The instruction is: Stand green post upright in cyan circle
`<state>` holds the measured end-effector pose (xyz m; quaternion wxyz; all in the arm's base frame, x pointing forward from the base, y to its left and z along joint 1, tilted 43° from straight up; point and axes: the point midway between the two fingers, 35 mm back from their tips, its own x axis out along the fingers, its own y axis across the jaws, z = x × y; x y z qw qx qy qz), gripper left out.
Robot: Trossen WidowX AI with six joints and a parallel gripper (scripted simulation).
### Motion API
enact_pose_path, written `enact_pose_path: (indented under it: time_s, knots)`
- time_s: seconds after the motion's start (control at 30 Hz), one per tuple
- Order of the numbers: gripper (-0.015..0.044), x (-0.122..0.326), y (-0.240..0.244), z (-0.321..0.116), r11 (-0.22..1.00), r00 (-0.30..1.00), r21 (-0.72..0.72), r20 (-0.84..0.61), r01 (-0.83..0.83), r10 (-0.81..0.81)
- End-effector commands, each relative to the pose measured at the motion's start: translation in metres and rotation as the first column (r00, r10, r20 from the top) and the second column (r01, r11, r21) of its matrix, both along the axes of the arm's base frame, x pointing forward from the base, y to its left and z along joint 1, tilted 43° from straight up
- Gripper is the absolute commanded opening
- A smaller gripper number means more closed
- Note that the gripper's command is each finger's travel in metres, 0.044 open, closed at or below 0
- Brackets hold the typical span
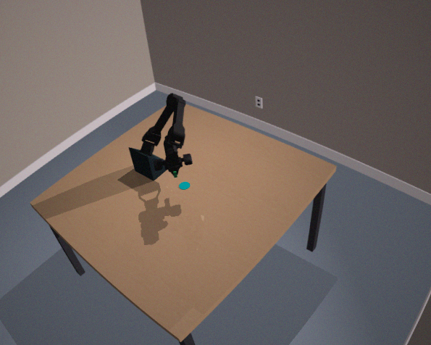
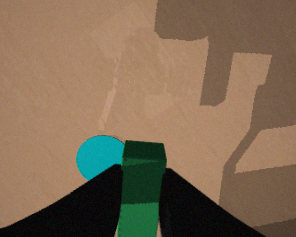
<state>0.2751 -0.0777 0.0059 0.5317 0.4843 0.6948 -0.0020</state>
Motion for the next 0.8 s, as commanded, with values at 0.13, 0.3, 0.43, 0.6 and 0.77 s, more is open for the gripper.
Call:
enact_pose_path:
  time_s: [0.13,0.3,0.43,0.6,0.77]
  knots:
    - [0.0023,-0.007,0.018,0.018,0.998,0.996,-0.001,0.067,-0.066,0.066]
    - [0.0023,-0.012,0.029,0.027,0.994,0.989,-0.004,0.104,-0.108,0.107]
    - [0.0023,-0.017,0.037,0.033,0.99,0.981,-0.007,0.134,-0.141,0.14]
    - [0.0023,-0.023,0.048,0.041,0.983,0.969,-0.012,0.171,-0.182,0.181]
    - [0.0023,-0.027,0.055,0.046,0.978,0.958,-0.016,0.196,-0.21,0.209]
